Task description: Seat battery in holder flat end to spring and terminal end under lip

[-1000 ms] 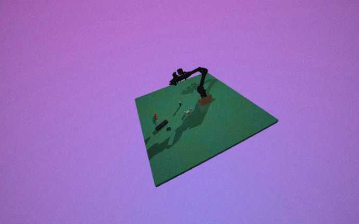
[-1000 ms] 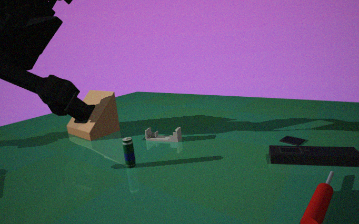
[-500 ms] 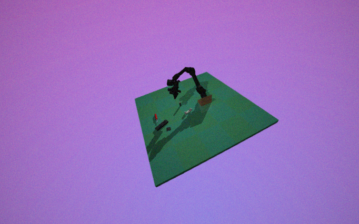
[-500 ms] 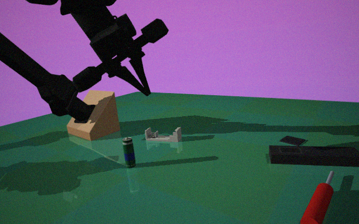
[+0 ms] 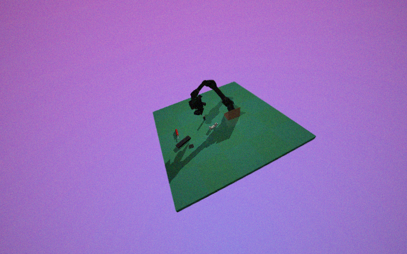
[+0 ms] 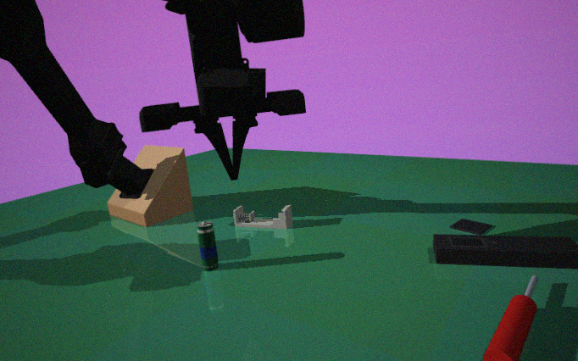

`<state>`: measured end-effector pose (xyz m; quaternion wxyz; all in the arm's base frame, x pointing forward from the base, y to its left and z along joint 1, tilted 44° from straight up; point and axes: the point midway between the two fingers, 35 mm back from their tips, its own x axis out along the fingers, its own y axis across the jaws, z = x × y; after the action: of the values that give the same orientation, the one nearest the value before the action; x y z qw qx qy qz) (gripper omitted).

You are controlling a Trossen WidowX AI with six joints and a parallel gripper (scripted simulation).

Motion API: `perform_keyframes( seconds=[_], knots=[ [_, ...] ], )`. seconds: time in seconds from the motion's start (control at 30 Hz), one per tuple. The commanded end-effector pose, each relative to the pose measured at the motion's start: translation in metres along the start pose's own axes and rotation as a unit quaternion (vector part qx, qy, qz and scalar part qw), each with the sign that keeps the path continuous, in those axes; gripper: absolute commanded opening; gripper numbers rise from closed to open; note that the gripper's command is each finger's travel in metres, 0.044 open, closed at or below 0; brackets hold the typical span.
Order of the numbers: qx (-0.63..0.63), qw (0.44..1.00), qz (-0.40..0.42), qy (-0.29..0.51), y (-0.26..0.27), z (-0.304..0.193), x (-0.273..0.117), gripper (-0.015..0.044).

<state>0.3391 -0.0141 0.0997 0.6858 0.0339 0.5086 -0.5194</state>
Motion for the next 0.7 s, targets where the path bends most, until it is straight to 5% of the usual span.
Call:
perform_keyframes(
  seconds=[0.0, 0.23, 0.67],
  knots=[
    [-0.003, 1.000, -0.009, 0.002, -0.001, 0.001, 0.024, 0.0000],
    [-0.002, 1.000, -0.010, 0.000, -0.005, 0.000, 0.074, 0.0000],
    [-0.002, 1.000, -0.011, 0.000, -0.021, 0.001, 0.075, 0.0000]
  ],
)
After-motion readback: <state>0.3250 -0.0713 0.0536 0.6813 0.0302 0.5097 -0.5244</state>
